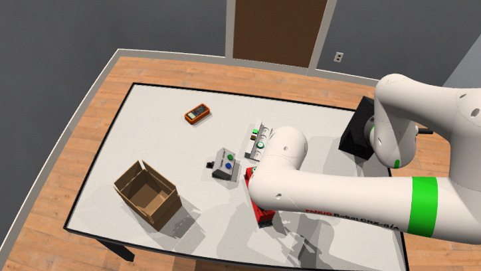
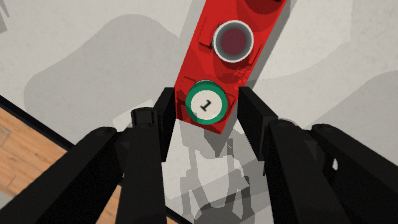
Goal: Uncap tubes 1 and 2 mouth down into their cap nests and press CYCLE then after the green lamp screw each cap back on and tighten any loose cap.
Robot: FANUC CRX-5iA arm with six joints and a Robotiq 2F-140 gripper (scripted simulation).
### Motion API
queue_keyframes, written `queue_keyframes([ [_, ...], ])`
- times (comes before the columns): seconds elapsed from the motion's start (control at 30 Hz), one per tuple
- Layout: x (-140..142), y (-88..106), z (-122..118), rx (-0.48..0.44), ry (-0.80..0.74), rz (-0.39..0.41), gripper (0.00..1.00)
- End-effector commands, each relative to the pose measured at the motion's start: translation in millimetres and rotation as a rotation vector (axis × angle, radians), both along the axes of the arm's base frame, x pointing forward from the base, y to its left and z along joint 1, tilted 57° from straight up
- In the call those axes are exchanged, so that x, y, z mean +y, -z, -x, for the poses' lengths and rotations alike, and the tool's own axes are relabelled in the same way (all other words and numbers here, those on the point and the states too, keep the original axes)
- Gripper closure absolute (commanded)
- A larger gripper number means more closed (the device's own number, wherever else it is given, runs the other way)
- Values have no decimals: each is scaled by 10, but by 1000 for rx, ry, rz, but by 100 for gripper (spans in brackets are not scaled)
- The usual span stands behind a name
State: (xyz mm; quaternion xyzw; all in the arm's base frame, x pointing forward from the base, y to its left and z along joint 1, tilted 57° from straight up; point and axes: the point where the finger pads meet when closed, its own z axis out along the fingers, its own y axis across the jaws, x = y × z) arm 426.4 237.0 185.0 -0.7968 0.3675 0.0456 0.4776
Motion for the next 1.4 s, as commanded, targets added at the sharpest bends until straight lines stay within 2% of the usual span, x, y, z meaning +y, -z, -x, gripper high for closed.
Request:
queue_keyframes([
  [0.0,5,2,-7,-2,0,0,59],
  [0.37,31,20,-17,-2,0,0,59],
  [0.4,31,20,-17,-2,0,0,70],
  [0.87,31,20,-17,-2,0,0,70],
  [1.2,31,21,-17,263,180,-93,70],
  [1.27,31,21,-17,263,180,-93,70],
  [1.37,32,21,-17,342,234,-121,70],
])
